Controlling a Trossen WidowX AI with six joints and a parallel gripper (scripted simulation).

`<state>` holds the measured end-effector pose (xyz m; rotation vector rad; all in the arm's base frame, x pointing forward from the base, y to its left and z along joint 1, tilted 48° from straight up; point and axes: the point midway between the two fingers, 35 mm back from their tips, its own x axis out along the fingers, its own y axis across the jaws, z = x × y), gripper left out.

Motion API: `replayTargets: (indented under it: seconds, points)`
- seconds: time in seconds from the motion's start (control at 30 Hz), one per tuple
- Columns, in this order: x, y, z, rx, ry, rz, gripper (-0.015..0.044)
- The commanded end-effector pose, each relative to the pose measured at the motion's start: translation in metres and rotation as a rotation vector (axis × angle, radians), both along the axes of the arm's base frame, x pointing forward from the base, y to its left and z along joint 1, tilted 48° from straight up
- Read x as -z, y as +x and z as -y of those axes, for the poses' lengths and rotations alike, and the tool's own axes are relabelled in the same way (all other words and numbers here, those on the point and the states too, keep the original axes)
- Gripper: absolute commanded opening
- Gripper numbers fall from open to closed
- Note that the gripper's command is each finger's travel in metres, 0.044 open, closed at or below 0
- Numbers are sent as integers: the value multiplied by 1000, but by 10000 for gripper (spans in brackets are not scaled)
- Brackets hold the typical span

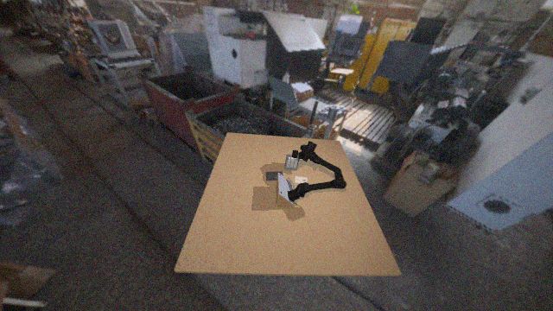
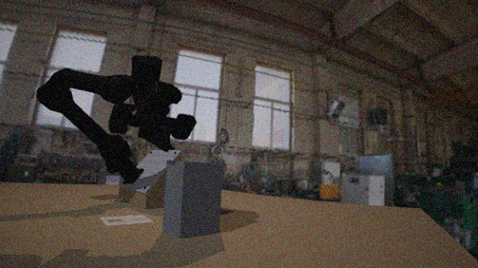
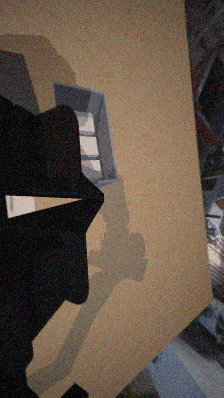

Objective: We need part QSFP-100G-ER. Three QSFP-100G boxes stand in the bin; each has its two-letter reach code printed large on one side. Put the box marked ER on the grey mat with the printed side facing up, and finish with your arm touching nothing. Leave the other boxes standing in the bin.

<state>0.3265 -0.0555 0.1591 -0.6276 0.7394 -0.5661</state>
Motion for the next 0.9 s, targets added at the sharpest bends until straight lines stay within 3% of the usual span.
replayTargets:
  seconds: [0.0,0.27,0.87]
  points:
    - [10,2,-18,-25,-19,-42,0]
    - [20,2,-36,-55,-45,-86,0]
    - [54,-5,1,-55,-47,-85,0]
